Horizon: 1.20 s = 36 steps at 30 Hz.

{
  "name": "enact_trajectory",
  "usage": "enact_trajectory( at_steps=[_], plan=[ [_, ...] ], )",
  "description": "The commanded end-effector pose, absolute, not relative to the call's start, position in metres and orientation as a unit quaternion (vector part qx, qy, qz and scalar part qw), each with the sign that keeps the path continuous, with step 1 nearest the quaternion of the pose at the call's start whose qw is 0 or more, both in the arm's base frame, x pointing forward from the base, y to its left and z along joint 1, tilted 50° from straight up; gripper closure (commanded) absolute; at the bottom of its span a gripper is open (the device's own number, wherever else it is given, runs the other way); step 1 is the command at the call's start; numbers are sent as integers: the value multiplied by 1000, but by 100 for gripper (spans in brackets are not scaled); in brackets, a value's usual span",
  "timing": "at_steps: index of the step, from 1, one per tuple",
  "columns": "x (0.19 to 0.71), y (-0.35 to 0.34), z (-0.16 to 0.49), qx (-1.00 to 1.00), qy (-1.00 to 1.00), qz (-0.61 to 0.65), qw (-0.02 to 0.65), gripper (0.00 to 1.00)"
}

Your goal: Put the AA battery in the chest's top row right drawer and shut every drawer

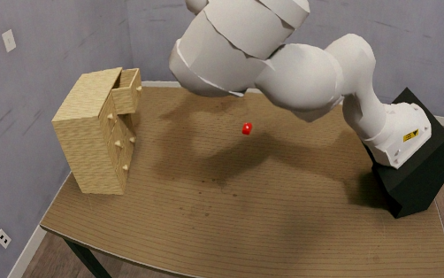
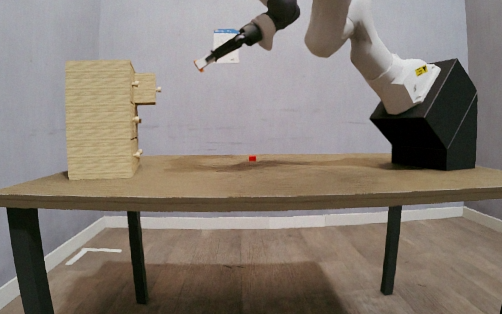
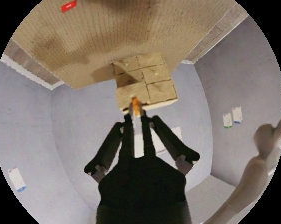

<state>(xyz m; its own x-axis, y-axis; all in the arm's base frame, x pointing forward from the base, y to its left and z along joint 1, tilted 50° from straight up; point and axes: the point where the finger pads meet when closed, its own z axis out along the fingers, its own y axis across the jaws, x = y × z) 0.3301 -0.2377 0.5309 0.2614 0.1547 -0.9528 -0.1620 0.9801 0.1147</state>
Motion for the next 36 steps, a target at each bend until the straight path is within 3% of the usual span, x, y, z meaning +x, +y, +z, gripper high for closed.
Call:
enact_trajectory(
  at_steps=[1,36],
  plan=[
    [329,-236,535,-32,581,71,810,85],
    [346,-234,555,-31,575,71,814,85]
  ],
)
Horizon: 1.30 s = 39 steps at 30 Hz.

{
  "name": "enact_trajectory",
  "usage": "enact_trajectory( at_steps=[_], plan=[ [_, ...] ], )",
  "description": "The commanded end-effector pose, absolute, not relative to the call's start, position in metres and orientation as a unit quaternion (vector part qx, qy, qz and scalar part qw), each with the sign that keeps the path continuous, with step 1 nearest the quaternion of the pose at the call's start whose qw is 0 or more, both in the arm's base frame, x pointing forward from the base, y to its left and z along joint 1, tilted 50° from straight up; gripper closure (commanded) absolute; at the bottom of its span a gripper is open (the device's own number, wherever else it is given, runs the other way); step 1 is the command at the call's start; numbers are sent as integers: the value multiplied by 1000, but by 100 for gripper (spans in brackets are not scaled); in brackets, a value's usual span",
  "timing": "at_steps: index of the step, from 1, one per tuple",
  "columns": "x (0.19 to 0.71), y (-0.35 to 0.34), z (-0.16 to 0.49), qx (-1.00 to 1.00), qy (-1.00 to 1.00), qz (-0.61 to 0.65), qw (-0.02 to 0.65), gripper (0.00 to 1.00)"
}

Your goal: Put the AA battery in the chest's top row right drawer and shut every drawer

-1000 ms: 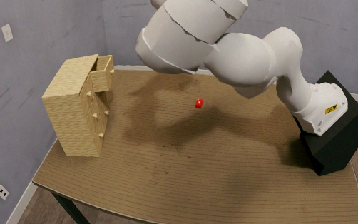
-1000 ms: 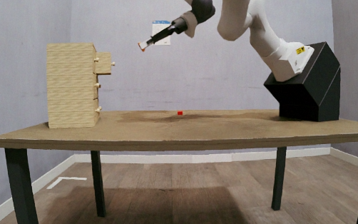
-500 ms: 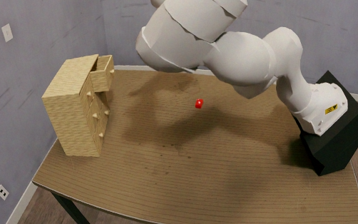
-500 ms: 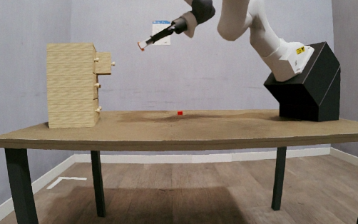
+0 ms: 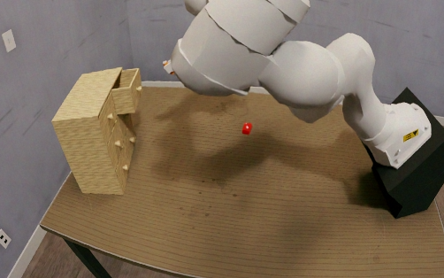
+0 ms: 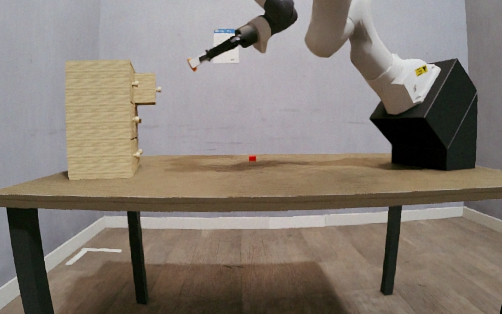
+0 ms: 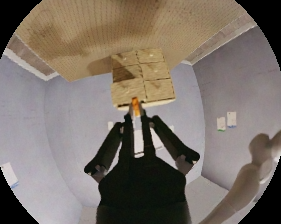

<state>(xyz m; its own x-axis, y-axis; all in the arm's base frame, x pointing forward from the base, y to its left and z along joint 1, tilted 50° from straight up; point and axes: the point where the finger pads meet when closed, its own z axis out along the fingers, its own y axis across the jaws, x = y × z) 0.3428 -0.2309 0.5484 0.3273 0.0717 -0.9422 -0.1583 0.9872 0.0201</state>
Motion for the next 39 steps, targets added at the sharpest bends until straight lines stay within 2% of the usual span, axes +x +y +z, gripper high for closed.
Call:
enact_trajectory(
  at_steps=[1,39],
  plan=[
    [348,-234,557,-31,575,71,814,85],
    [426,-225,648,-31,575,71,814,85]
  ],
)
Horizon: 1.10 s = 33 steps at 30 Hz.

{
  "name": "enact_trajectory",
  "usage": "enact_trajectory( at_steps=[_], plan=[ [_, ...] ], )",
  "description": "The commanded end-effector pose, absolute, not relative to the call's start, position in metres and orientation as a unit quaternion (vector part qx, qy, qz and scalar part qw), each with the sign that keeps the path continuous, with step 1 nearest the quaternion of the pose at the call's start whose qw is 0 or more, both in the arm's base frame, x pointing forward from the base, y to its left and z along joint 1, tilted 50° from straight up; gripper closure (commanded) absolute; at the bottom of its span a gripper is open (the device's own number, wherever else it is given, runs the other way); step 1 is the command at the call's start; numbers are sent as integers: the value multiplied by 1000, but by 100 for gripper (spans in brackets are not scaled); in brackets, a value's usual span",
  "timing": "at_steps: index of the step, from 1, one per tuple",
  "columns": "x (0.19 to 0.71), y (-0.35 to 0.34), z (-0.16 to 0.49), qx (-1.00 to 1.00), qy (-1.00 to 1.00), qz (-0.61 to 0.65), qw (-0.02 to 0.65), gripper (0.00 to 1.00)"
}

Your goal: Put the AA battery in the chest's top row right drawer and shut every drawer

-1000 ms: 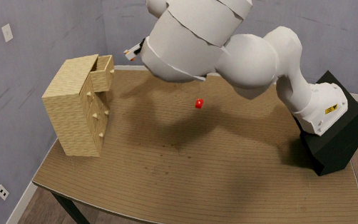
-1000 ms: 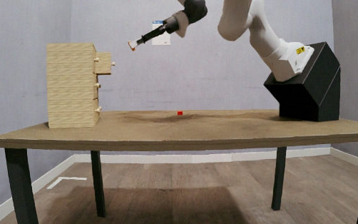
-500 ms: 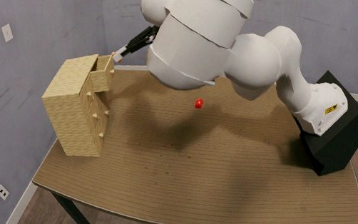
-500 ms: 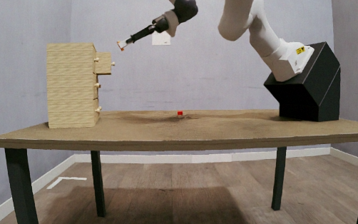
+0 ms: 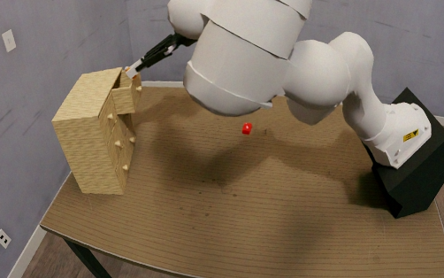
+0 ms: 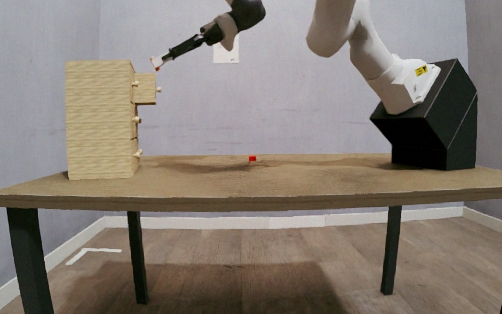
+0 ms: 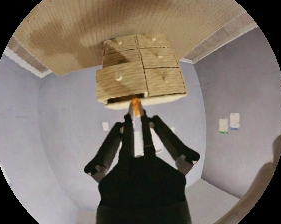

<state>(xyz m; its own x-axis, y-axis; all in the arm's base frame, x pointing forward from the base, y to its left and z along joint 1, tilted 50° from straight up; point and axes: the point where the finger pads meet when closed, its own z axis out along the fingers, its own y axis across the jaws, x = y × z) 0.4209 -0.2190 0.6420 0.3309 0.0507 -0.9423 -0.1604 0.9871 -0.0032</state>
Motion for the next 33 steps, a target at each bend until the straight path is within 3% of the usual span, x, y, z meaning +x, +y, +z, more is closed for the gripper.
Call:
enact_trajectory(
  at_steps=[1,33],
  plan=[
    [427,-224,650,-31,575,71,814,85],
    [442,-223,667,-31,575,71,814,85]
  ],
)
